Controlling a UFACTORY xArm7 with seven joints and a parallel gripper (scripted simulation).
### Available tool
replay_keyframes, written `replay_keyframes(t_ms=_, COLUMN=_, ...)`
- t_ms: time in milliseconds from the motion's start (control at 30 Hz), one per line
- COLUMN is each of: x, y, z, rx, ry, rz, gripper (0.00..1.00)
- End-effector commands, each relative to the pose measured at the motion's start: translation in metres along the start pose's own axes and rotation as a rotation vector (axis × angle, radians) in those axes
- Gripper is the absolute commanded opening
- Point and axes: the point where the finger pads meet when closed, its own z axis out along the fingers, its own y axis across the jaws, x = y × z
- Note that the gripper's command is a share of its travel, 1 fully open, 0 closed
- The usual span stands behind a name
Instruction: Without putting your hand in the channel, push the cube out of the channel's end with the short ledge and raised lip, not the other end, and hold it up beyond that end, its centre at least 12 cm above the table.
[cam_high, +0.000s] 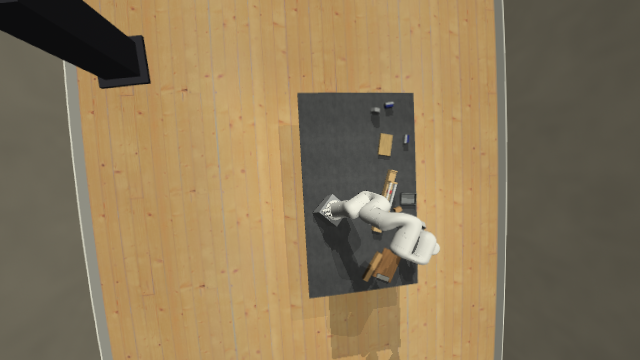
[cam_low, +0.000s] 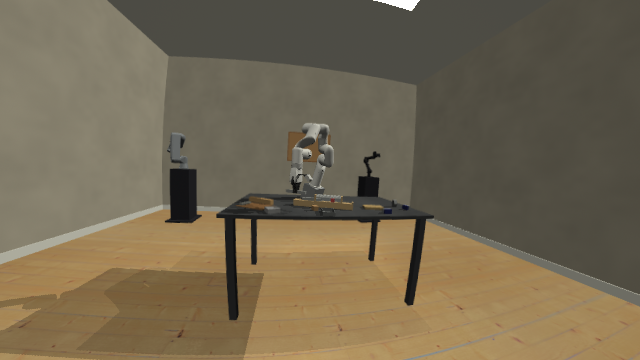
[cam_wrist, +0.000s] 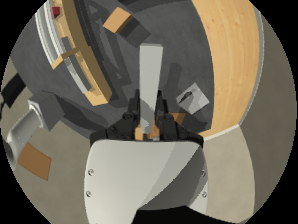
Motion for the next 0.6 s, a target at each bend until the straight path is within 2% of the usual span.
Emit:
replay_keyframes(t_ms=0, x=-0.021, y=-0.017, z=-0.005, rx=-0.009, ry=0.009, rz=-0.044, gripper=0.00)
replay_keyframes(t_ms=67, x=-0.045, y=-0.041, z=-0.007, rx=-0.013, ry=0.014, rz=-0.096, gripper=0.00)
replay_keyframes(t_ms=133, x=-0.045, y=-0.041, z=-0.007, rx=-0.013, ry=0.014, rz=-0.096, gripper=0.00)
replay_keyframes(t_ms=200, x=-0.071, y=-0.073, z=-0.007, rx=-0.015, ry=0.013, rz=-0.153, gripper=0.00)
replay_keyframes(t_ms=433, x=-0.112, y=-0.133, z=0.000, rx=-0.004, ry=-0.003, rz=-0.237, gripper=0.00)
replay_keyframes(t_ms=567, x=-0.112, y=-0.133, z=0.011, rx=-0.005, ry=-0.002, rz=-0.237, gripper=0.00)
